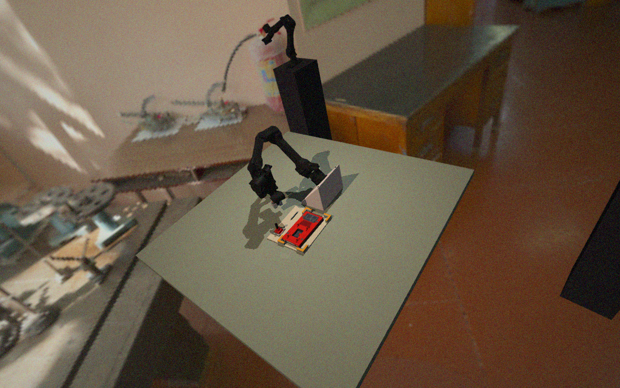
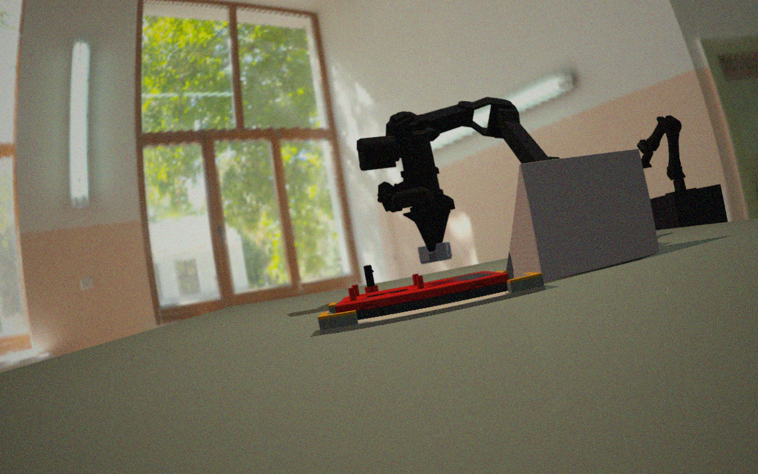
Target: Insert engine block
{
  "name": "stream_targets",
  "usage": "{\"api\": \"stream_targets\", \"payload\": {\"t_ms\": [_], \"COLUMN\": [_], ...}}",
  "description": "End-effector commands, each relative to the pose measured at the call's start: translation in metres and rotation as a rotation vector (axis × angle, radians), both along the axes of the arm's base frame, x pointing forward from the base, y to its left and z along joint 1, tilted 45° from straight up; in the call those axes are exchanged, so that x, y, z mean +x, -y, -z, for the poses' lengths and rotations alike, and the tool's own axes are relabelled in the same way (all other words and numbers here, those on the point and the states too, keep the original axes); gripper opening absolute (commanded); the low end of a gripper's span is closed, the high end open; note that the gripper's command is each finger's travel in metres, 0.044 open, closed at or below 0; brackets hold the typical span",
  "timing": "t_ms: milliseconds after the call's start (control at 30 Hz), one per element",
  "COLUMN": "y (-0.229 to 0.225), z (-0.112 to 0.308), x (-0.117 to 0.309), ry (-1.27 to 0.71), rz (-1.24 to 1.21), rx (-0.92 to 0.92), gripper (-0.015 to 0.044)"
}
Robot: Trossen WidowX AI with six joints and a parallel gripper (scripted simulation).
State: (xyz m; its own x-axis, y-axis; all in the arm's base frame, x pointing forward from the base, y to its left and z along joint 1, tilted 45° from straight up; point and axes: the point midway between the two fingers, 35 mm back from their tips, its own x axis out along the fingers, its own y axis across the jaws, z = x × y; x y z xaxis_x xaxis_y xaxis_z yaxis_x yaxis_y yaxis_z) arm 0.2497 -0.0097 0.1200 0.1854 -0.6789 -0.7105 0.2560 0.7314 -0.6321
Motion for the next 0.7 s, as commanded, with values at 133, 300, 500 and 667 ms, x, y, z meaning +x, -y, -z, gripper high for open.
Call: {"api": "stream_targets", "payload": {"t_ms": [133,300,500,667], "y": [-0.019,-0.029,-0.041,-0.049], "z": [-0.017,-0.029,-0.043,-0.055], "x": [-0.004,-0.008,-0.014,-0.019], "ry": [0.000,-0.003,-0.005,-0.006], "rz": [-0.007,-0.012,-0.018,-0.023], "rx": [0.007,0.004,-0.002,-0.008], "gripper": [0.0000,0.0000,0.0000,0.0000]}}
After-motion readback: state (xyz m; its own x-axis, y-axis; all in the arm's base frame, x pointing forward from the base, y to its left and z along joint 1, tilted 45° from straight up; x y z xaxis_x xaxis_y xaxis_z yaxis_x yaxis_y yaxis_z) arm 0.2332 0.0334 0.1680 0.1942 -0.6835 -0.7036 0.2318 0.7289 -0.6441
